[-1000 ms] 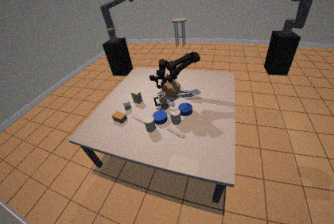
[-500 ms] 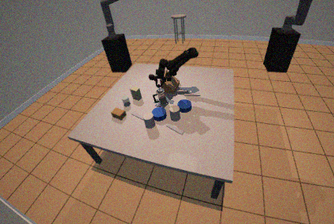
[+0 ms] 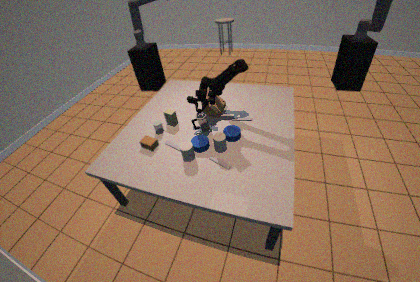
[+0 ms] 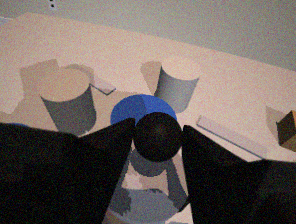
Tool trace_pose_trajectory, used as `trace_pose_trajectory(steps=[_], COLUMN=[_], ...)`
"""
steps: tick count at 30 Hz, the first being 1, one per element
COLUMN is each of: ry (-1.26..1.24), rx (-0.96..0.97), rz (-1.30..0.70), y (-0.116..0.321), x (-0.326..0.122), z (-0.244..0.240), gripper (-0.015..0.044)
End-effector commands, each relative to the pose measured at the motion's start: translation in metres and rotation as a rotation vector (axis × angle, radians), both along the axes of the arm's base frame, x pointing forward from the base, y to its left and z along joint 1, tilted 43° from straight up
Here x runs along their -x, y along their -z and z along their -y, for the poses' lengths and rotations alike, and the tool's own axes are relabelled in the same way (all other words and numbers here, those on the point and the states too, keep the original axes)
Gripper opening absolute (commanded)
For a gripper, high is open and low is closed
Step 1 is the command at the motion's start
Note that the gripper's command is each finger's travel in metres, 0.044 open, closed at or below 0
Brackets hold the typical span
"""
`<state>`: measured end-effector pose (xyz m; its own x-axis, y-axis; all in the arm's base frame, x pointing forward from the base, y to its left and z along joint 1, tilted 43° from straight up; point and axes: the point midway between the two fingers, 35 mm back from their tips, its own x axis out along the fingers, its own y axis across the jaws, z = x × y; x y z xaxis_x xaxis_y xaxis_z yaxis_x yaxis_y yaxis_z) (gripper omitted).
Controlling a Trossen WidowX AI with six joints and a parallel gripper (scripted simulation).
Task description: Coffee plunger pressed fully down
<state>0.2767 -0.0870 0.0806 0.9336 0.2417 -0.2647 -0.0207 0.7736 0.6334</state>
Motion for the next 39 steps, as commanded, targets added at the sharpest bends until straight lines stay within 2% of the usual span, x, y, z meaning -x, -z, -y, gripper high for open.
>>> trace_pose_trajectory(steps=[1, 39], ry=[-0.025, -0.025], rx=[-0.045, -0.044], rz=[-0.031, -0.031], y=[0.0093, 0.0109], x=[0.0001, -0.0039], z=[-0.009, -0.0043], gripper=[0.013, 0.013])
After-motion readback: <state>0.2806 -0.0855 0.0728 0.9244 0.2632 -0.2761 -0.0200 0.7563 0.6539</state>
